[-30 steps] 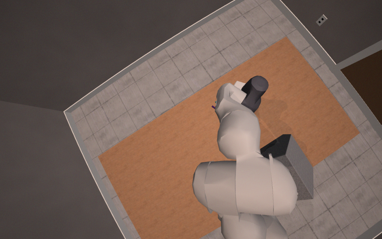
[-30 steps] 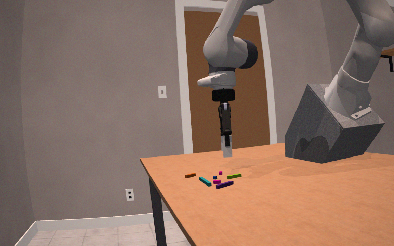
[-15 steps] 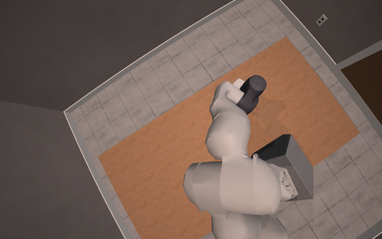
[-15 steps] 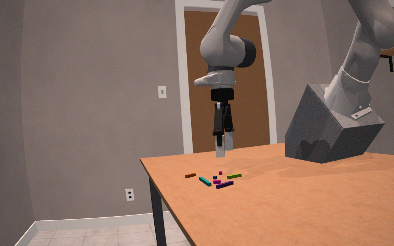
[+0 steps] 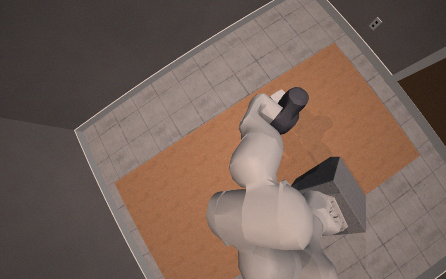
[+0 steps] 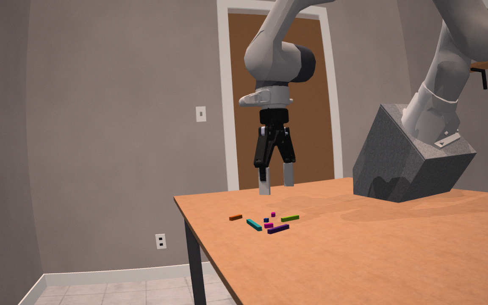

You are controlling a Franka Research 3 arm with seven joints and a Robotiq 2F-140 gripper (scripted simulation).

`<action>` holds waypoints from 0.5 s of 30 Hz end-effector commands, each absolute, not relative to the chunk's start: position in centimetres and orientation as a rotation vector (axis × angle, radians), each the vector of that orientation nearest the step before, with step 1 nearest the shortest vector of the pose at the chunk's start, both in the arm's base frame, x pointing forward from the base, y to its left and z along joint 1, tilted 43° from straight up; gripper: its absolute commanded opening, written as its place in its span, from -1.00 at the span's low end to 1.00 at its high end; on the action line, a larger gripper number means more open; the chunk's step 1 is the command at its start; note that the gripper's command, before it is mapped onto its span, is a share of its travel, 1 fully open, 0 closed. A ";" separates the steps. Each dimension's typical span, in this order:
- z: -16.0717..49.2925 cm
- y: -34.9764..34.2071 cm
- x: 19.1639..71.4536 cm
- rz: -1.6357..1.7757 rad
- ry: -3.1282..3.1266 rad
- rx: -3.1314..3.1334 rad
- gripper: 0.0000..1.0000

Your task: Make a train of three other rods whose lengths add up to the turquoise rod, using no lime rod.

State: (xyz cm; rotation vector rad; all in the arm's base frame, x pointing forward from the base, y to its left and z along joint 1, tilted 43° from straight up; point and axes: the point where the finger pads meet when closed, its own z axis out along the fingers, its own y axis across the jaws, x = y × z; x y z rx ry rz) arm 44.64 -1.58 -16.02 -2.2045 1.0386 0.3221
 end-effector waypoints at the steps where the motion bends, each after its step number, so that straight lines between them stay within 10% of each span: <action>1: -15.7 -1.4 44.9 0.412 1.219 -2.121 1.00; 15: -15.1 -1.1 45.4 0.510 1.463 -1.991 1.00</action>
